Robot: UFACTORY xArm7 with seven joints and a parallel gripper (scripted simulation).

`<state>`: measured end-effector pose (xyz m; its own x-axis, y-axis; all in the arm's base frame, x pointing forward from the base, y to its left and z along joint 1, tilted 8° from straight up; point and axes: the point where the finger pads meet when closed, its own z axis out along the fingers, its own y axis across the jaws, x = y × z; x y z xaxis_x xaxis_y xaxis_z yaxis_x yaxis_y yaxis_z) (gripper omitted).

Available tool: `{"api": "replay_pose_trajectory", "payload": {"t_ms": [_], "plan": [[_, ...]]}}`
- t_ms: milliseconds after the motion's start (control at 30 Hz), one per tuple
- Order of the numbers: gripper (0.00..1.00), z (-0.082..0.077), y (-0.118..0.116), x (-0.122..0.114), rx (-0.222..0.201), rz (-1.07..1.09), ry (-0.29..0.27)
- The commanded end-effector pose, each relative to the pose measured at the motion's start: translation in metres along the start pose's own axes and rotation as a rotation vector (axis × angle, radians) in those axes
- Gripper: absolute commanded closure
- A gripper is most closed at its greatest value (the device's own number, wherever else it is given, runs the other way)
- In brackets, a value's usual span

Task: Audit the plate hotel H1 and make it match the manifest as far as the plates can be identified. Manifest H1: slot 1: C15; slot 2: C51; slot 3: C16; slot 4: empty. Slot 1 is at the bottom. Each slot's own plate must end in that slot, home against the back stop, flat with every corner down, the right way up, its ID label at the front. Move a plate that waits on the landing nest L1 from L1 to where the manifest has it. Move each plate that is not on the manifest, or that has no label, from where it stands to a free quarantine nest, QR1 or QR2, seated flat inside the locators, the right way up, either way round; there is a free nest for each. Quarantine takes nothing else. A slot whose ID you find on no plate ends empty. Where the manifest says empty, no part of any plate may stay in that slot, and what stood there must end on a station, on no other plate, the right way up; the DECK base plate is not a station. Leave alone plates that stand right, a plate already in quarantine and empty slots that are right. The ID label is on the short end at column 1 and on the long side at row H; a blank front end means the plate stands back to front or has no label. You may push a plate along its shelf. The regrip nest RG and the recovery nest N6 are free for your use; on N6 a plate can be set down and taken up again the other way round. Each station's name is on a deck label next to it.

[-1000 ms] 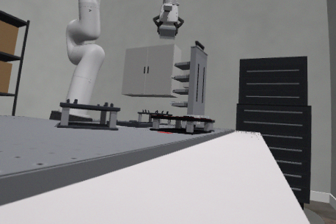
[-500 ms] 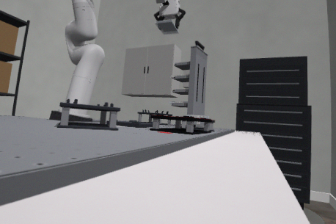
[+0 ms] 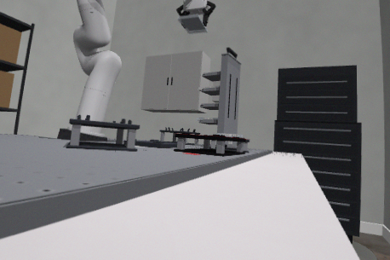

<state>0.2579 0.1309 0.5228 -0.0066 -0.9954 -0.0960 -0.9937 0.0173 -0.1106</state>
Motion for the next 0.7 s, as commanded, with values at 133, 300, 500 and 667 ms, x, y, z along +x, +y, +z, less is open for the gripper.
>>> {"api": "replay_pose_trajectory", "payload": {"t_ms": [133, 300, 500, 667], "plan": [[1.0, -0.001, -0.003, 0.031, 0.003, -0.001, -0.002], [1.0, -0.001, -0.005, 0.056, 0.003, -0.001, -0.002], [1.0, -0.001, -0.008, 0.086, 0.003, -0.001, -0.002], [1.0, -0.001, -0.003, 0.105, 0.003, -0.001, -0.001]]}}
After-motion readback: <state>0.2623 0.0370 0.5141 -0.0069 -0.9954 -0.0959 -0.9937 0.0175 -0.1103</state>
